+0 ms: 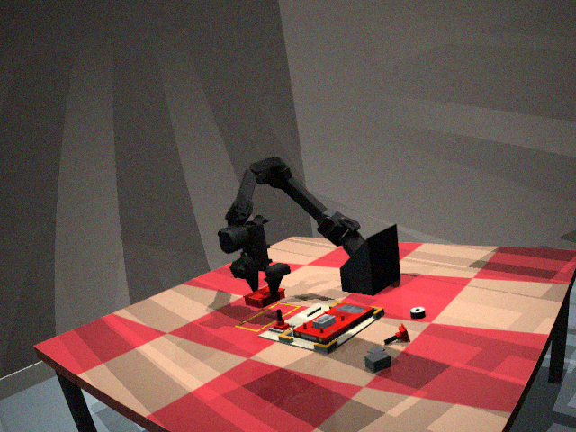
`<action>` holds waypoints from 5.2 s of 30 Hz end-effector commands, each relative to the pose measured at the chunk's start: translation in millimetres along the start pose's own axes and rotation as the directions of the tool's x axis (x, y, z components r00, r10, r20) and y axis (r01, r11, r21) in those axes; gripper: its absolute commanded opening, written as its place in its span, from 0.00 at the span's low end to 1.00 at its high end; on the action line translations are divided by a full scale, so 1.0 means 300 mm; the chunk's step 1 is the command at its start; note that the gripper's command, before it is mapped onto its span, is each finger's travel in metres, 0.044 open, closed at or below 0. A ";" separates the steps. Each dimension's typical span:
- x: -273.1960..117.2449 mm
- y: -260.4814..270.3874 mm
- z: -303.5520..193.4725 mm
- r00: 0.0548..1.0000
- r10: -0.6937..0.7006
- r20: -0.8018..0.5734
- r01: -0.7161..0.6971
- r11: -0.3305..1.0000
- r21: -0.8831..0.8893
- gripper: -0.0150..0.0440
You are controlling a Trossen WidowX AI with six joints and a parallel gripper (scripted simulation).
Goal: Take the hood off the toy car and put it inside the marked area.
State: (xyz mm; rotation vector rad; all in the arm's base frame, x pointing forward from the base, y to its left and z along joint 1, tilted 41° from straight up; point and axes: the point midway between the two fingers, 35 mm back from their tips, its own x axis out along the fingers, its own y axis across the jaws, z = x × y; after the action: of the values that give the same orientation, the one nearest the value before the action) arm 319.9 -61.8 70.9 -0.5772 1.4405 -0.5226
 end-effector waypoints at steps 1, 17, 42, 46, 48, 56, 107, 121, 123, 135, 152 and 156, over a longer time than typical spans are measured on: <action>0.009 -0.002 -0.001 1.000 -0.006 0.000 0.006 1.000 -0.006 0.25; 0.043 -0.003 -0.002 1.000 -0.007 0.000 0.007 1.000 -0.006 0.25; 0.094 -0.007 -0.008 1.000 -0.009 0.000 0.009 1.000 -0.006 0.25; 0.102 -0.007 -0.009 1.000 -0.010 0.000 0.010 1.000 -0.006 0.25; 0.103 -0.007 -0.009 1.000 -0.010 0.000 0.010 1.000 -0.006 0.25; 0.114 -0.007 -0.009 1.000 -0.010 0.000 0.010 1.000 -0.006 0.25; 0.128 -0.005 -0.005 1.000 -0.006 0.001 0.006 1.000 0.000 1.00; -0.074 -0.002 -0.009 1.000 -0.011 0.003 0.011 1.000 -0.001 1.00; -0.074 -0.002 -0.009 1.000 -0.011 0.003 0.011 1.000 -0.001 1.00; -0.074 -0.002 -0.009 1.000 -0.011 0.003 0.011 1.000 -0.001 1.00; -0.074 -0.002 -0.009 1.000 -0.011 0.003 0.011 1.000 -0.001 1.00; -0.074 -0.002 -0.009 1.000 -0.011 0.003 0.011 1.000 -0.001 1.00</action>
State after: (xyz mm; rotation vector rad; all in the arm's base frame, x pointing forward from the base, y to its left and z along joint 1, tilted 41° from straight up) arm 315.6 -47.4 86.8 -0.5874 1.4395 -0.5220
